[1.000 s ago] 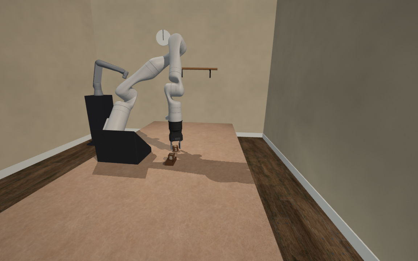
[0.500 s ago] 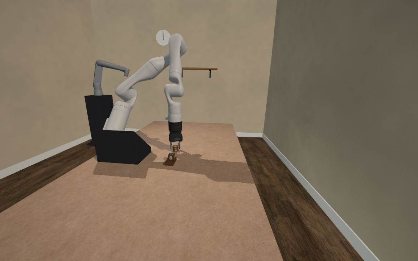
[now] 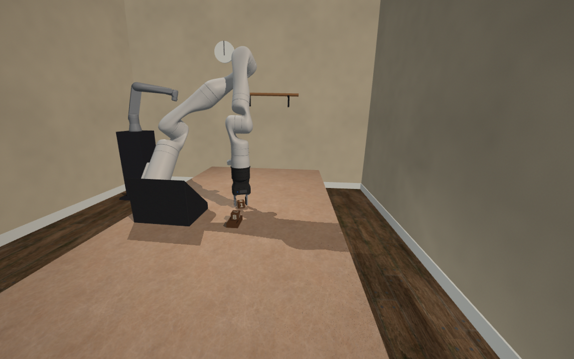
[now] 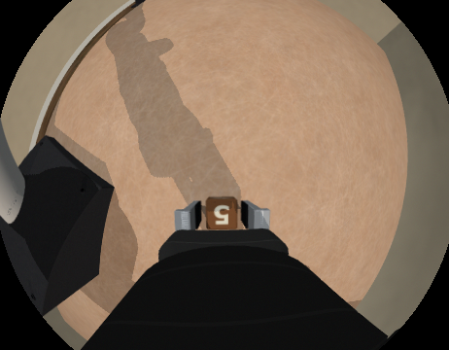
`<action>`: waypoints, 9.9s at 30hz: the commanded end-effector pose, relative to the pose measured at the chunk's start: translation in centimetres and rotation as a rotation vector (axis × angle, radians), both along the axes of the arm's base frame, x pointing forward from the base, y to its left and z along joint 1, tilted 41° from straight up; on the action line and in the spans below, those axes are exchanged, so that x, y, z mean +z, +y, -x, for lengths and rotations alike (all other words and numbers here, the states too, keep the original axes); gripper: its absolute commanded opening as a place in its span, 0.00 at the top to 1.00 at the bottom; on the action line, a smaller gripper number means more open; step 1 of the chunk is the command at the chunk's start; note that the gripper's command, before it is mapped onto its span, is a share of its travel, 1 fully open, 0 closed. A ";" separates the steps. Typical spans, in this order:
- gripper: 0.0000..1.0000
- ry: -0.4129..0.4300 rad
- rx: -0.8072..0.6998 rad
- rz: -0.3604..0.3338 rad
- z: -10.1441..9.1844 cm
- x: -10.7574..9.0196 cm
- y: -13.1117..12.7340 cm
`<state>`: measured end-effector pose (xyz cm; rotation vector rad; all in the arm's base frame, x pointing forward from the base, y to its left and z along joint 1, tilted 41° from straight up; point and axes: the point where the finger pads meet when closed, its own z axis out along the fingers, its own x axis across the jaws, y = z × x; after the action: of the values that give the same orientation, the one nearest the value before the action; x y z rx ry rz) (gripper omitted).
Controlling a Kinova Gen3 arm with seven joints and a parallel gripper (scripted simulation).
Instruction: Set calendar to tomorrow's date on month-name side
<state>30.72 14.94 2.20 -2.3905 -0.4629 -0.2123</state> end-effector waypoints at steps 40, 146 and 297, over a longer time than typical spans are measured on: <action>0.43 -0.001 -0.001 0.000 0.0 0.0 0.0; 0.43 -0.773 0.885 0.034 -1.0 4.5 -10.3; 0.43 -0.783 0.896 0.035 -1.3 -3.1 -3.8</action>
<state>32.01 11.22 -0.93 -1.8127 -1.8160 -0.7103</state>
